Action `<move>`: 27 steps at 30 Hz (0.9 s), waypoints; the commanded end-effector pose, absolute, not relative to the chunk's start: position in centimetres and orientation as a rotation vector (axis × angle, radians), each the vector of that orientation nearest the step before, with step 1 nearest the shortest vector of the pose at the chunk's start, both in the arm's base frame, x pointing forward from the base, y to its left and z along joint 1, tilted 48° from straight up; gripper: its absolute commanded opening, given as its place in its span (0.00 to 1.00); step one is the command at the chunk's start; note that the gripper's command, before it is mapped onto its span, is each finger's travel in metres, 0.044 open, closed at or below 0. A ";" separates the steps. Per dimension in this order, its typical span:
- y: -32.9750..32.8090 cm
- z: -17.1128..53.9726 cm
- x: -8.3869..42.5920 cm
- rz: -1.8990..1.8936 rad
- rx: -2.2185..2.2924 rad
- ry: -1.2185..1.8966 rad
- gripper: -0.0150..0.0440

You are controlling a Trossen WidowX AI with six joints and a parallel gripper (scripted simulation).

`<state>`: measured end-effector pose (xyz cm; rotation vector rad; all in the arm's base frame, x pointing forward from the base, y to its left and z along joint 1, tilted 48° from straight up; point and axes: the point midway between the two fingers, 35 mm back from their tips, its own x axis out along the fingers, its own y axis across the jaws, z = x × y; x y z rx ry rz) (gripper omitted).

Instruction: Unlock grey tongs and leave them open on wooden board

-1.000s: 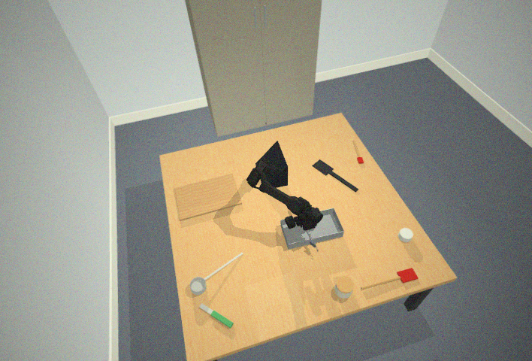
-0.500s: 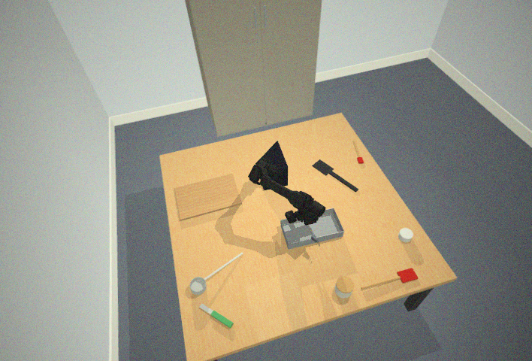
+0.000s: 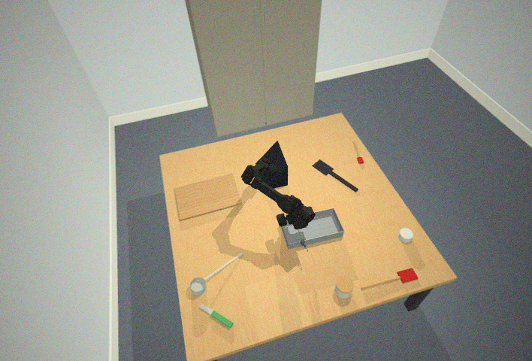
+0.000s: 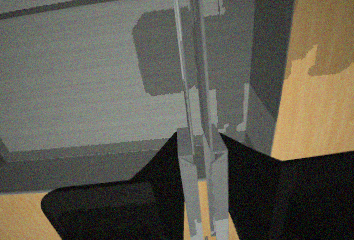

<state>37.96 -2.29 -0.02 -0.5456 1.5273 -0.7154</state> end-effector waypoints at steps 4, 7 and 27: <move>-5.0 3.9 37.9 -0.756 -0.476 1.478 0.00; -6.5 5.5 37.6 -0.779 -0.448 1.461 0.00; -15.3 15.4 32.7 -0.951 -0.281 1.332 0.00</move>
